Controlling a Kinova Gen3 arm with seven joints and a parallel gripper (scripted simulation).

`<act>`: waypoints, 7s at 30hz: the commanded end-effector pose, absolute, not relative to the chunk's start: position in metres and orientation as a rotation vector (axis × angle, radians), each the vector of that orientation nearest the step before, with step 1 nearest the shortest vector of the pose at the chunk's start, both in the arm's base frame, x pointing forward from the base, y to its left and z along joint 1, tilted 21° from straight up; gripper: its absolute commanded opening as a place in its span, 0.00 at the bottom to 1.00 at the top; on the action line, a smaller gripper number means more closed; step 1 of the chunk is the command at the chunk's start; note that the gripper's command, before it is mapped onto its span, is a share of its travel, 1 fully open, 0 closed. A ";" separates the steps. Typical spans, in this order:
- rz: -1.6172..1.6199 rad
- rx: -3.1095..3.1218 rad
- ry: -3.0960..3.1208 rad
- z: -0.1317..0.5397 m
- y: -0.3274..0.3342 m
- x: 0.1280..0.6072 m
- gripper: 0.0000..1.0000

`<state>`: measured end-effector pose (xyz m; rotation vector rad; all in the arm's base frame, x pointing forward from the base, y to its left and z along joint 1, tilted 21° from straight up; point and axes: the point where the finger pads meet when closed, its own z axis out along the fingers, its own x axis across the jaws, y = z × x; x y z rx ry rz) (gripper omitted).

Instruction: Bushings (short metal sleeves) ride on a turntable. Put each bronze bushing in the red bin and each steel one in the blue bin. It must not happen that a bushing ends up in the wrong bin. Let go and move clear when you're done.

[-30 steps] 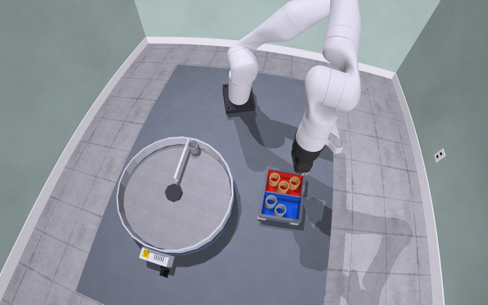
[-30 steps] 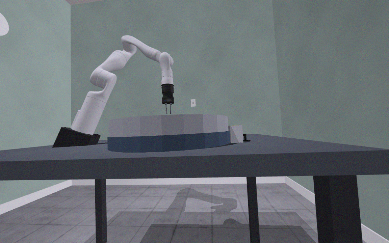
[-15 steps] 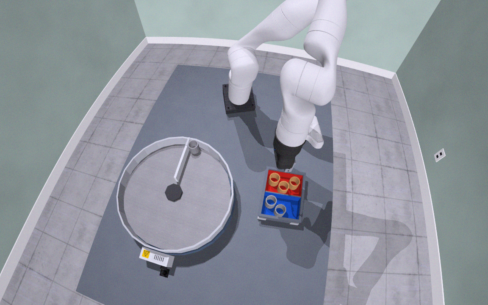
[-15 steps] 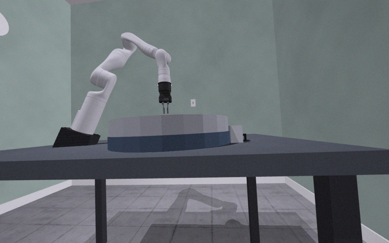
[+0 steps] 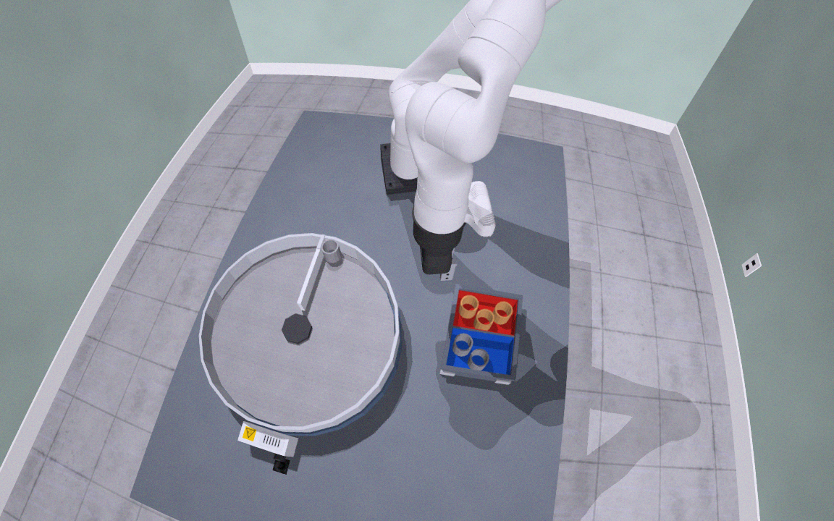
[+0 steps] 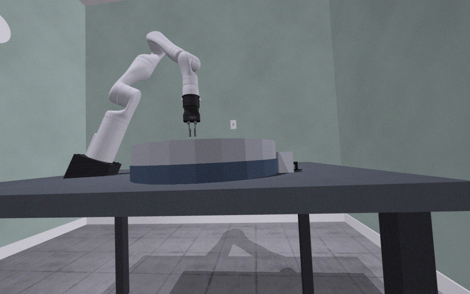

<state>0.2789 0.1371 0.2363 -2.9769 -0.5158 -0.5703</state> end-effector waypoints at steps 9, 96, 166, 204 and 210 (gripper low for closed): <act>-0.548 -2.959 -0.474 0.221 0.077 0.275 0.45; -0.549 -2.961 -0.476 0.130 -0.100 0.287 0.45; -0.555 -2.959 -0.481 0.115 -0.097 0.295 0.00; -0.549 -2.960 -0.476 0.121 -0.098 0.293 0.00; -0.549 -2.960 -0.476 0.121 -0.098 0.293 0.00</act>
